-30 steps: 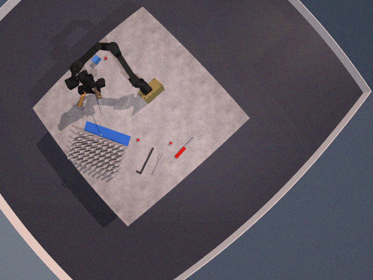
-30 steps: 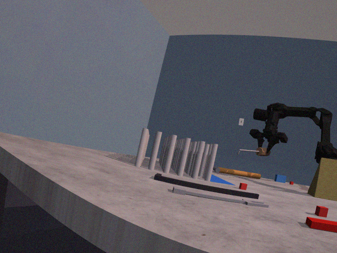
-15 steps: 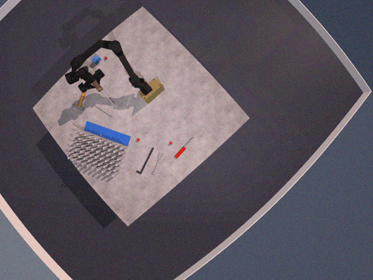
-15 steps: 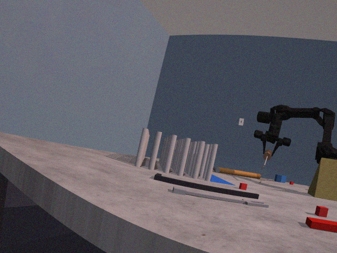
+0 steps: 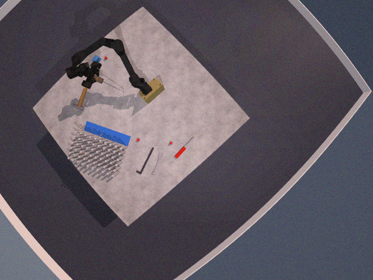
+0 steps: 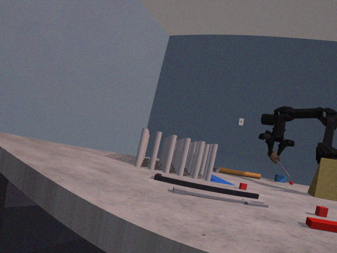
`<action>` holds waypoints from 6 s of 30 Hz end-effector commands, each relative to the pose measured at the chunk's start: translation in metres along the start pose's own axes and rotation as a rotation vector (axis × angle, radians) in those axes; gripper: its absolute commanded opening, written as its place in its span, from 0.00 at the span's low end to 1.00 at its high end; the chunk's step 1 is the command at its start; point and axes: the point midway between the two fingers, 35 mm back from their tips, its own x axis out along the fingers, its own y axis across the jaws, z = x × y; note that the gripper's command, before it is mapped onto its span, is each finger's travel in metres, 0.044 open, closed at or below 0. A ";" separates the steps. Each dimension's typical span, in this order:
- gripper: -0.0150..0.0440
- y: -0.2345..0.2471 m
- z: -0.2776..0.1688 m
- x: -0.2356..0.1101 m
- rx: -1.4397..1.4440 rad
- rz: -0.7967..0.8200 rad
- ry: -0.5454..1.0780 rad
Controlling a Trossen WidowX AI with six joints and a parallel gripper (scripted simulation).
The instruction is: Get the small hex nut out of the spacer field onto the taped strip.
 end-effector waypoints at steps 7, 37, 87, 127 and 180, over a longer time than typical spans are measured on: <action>0.25 -0.031 0.013 -0.004 -0.279 -0.083 -0.044; 0.25 -0.123 0.034 -0.023 -1.140 -0.404 0.063; 0.25 -0.140 0.036 -0.006 -1.342 -0.462 0.161; 0.25 -0.137 0.036 0.023 -1.336 -0.452 0.165; 0.25 -0.139 0.035 0.060 -1.336 -0.455 0.160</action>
